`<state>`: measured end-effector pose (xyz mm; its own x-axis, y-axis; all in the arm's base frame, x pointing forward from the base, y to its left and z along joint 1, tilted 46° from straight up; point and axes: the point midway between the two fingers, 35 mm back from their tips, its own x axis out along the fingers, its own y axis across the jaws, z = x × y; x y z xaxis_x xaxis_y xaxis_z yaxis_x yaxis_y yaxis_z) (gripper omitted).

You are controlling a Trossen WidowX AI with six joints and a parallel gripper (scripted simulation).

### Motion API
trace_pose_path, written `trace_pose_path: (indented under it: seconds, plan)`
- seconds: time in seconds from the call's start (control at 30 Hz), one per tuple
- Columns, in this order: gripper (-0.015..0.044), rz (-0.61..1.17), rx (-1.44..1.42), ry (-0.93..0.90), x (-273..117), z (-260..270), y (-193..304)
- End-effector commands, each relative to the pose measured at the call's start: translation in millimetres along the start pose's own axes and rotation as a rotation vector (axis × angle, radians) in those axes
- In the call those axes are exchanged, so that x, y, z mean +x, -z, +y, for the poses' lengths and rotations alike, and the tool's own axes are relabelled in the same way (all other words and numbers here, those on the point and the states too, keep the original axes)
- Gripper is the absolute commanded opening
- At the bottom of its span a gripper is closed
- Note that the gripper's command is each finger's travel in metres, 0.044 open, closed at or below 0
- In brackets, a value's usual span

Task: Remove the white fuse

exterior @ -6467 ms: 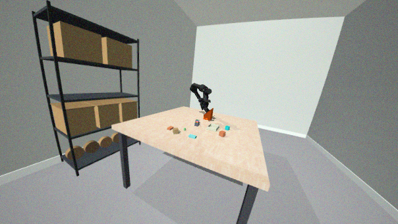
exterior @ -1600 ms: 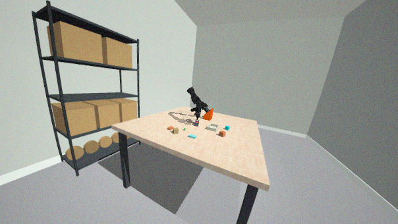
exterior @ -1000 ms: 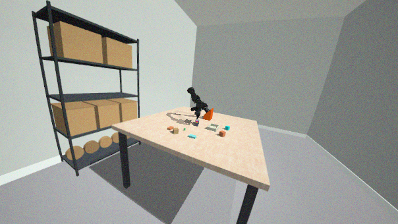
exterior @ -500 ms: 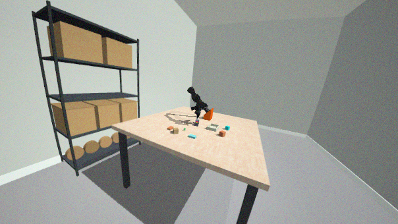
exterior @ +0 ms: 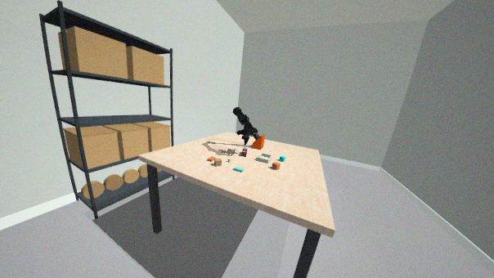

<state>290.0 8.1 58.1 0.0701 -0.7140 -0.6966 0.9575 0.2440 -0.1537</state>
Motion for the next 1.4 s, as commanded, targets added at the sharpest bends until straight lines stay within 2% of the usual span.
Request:
trace_pose_path:
  seconds: [0.0, 0.63, 1.2, 1.37]
  plan:
    - [0.0000, 0.007, 0.006, -0.004, -3.3, 3.3, 2.6]
    - [0.0000, 0.023, 0.005, -0.012, -11.2, 49.5, 89.9]
    - [0.0000, 0.018, 0.010, -0.010, -7.6, 66.1, 181.5]
    - [0.0000, 0.018, 0.010, -0.010, -7.2, 66.3, 185.2]
